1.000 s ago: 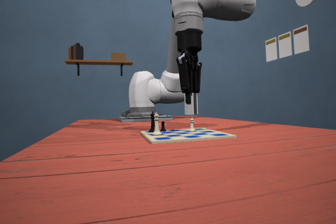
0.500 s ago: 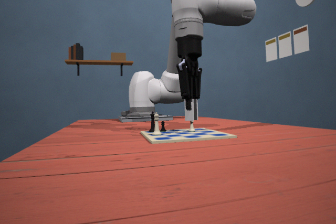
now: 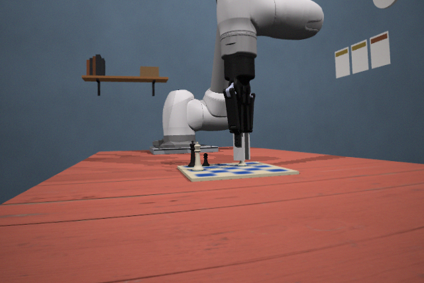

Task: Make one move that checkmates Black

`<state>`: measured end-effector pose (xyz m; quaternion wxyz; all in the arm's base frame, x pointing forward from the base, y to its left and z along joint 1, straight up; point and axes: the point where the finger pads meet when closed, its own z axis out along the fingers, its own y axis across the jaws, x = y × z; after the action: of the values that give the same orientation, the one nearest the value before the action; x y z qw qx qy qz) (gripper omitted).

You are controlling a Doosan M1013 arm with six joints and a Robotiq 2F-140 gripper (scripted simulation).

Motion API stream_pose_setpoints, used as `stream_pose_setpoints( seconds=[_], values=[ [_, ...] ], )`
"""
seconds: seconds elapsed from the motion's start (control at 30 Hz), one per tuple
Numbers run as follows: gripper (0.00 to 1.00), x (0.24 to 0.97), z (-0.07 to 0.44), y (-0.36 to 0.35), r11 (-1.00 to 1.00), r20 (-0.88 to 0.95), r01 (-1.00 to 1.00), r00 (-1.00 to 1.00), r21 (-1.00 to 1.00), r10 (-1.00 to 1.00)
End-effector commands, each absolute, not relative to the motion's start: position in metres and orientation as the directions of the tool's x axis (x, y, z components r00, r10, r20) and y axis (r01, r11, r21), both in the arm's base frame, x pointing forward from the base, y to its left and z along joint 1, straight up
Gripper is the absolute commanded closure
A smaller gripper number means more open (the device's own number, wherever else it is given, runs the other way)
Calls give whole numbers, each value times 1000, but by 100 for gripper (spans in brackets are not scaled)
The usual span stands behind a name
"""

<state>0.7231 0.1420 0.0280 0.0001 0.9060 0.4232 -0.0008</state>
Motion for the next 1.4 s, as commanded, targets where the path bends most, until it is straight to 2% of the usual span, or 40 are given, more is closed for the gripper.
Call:
stream_pose_setpoints(
  seconds=[0.0, 1.13, 1.17, 1.37],
  values=[
    [78, 723, 28, 142, -642, -1, 767, 642, -1, 767],
    [78, 723, 28, 142, -642, -1, 767, 642, -1, 767],
    [100, 723, 28, 142, -642, -1, 767, 642, -1, 767],
    [100, 723, 28, 142, -642, -1, 767, 642, -1, 767]
  ],
)
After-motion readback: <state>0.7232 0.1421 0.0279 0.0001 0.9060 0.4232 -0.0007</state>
